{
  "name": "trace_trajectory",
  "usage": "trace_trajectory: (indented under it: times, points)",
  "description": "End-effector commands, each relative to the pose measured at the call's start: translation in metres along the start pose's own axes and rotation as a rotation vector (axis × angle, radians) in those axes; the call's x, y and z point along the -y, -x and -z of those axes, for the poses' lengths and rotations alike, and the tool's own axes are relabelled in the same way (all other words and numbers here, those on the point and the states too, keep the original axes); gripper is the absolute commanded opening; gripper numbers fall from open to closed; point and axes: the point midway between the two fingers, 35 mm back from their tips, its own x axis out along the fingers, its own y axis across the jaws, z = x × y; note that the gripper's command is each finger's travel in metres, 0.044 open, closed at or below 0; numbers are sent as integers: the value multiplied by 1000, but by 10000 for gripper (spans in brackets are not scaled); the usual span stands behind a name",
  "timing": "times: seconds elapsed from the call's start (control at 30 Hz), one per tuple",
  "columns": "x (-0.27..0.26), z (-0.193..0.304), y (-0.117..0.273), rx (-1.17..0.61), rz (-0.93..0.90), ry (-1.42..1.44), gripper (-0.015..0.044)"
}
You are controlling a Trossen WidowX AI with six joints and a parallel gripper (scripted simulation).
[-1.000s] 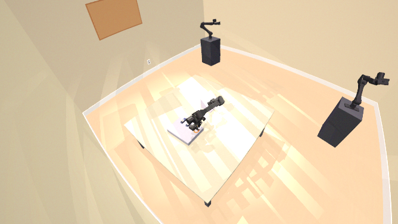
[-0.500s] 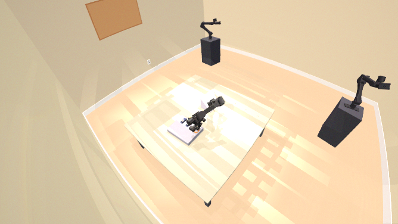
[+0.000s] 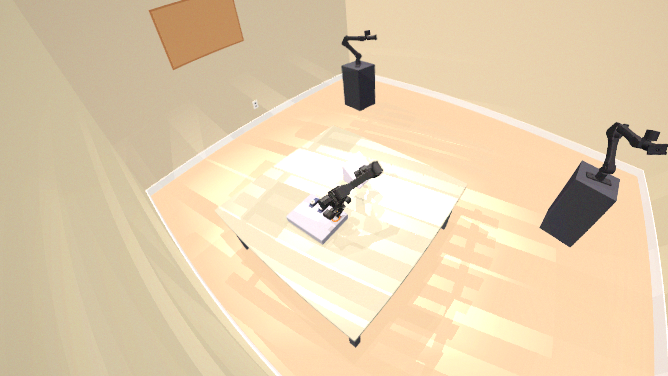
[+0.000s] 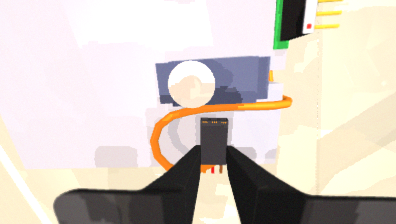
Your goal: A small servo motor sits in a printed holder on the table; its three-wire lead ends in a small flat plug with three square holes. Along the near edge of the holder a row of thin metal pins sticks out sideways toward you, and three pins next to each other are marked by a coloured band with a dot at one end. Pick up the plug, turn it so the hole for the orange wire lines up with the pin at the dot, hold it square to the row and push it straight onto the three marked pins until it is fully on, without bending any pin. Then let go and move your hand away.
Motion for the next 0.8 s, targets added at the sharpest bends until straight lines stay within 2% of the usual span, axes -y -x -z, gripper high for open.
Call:
trace_trajectory:
  times: [0.0, 0.17, 0.33, 0.77]
  points:
    - [-2, -1, 20, 1, -7, 3, 0]
    - [0, -1, 42, 1, -6, 3, 0]
    - [2, -3, 43, 2, -6, 29, 0]
    - [25, -28, 48, 12, -5, 367, 0]
